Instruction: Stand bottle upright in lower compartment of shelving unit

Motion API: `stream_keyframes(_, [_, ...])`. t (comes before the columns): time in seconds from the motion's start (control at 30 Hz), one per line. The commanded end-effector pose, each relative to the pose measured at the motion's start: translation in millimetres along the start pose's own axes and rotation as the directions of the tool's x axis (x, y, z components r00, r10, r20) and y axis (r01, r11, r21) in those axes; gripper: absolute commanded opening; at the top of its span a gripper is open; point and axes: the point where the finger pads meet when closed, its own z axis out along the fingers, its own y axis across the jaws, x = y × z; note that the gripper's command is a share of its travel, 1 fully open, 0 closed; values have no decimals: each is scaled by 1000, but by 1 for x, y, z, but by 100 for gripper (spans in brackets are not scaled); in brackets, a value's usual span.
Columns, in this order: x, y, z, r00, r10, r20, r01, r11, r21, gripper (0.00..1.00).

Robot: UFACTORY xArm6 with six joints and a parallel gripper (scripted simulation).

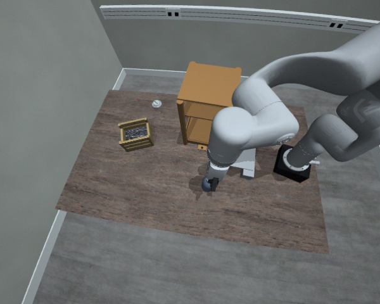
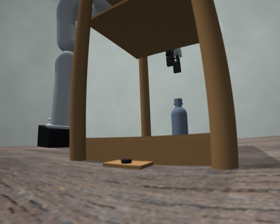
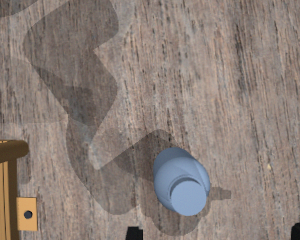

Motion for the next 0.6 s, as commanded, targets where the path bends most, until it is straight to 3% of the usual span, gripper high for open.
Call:
stream_keyframes(0.0, [-1,0,-2,1000,2,5,-2,1000,-1,85])
stream_keyframes(0.57, [-1,0,-2,999,23,28,-23,1000,19,85])
